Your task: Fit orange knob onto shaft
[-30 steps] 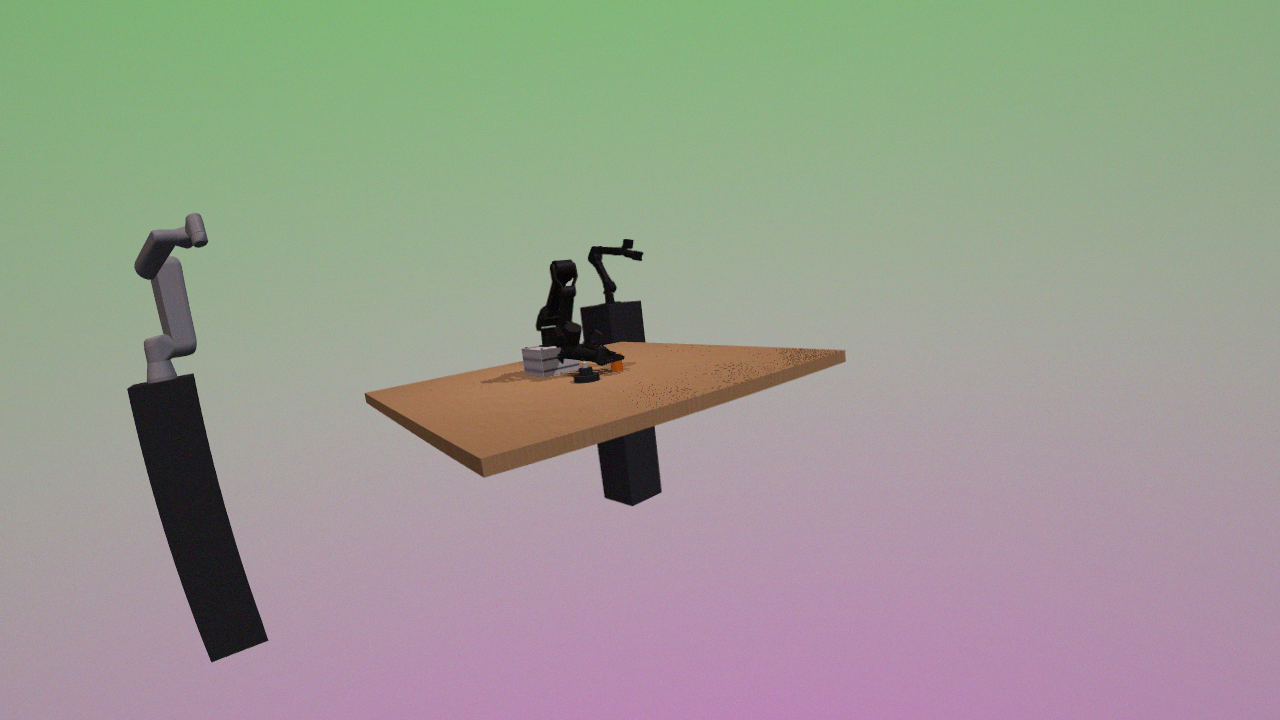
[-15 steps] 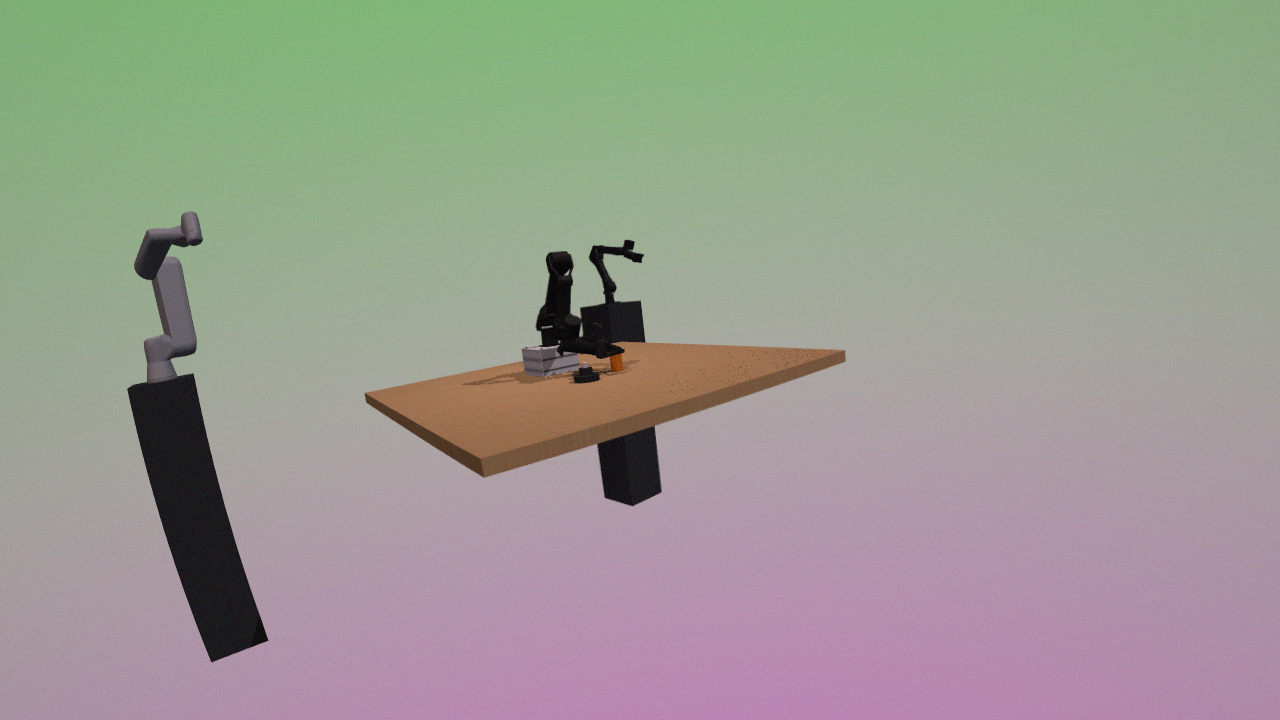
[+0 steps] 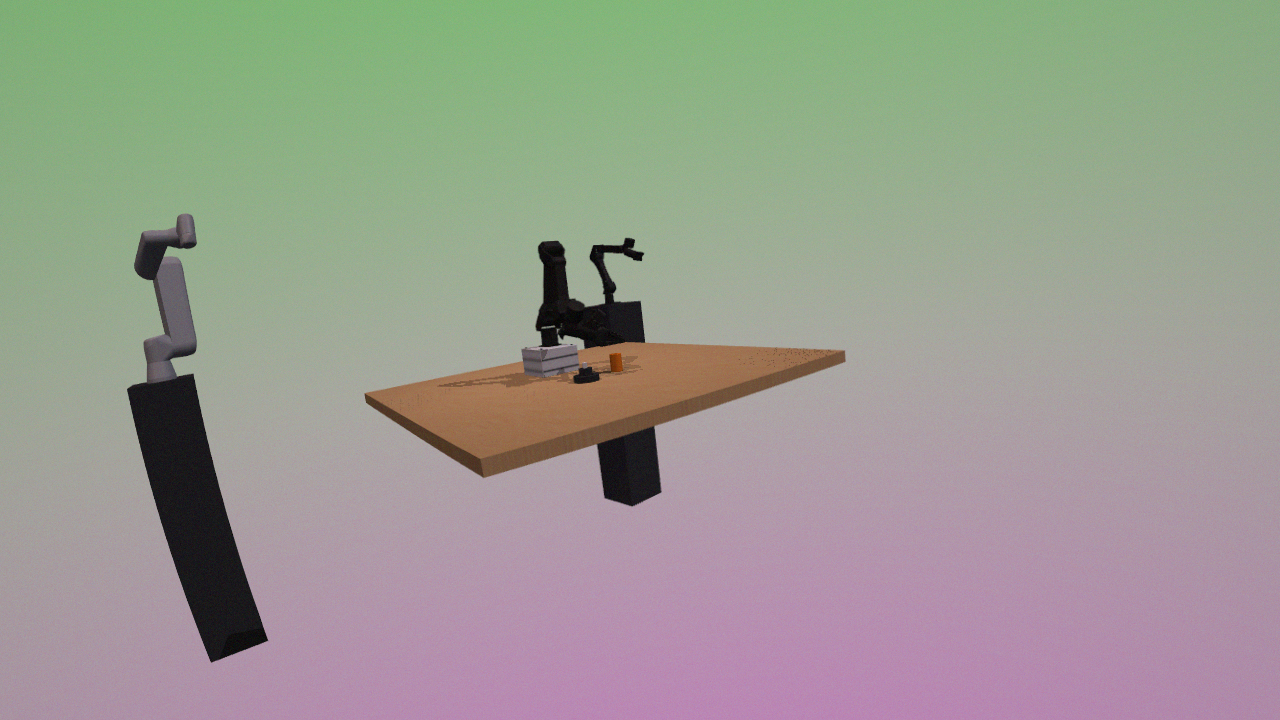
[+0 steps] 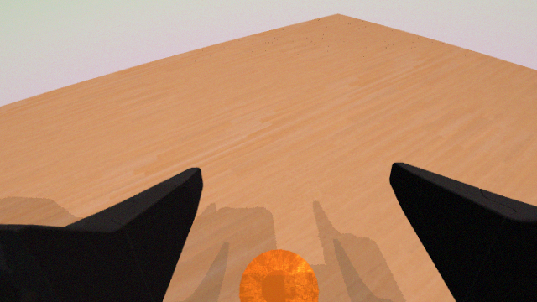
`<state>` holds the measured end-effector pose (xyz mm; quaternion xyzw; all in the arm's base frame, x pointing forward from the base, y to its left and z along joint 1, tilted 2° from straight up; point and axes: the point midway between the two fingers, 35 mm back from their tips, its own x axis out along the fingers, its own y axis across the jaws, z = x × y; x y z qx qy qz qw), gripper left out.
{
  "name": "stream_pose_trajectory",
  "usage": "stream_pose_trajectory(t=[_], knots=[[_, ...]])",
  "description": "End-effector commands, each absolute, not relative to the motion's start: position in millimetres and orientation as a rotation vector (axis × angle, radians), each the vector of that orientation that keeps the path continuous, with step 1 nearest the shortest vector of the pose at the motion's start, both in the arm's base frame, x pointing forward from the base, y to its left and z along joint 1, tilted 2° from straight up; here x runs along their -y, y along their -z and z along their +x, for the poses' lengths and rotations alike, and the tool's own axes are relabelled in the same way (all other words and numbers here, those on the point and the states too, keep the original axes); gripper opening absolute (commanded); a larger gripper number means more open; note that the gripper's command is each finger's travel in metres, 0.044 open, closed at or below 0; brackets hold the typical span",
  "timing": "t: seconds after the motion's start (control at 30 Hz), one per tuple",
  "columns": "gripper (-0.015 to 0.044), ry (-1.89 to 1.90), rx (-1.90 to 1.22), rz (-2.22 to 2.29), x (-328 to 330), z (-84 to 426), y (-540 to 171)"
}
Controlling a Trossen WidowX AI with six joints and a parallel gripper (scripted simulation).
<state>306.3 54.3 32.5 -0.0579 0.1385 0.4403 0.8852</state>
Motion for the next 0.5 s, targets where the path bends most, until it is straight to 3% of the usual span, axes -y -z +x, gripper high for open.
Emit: stream_pose_trajectory(t=[0.0,0.23,0.47], knots=[[0.044,-0.86,-0.493,-0.163,-58,334,-23],[0.044,-0.797,-0.936,-0.337,-73,340,-25],[0.044,-0.741,-1.149,-0.579,-71,333,-54]])
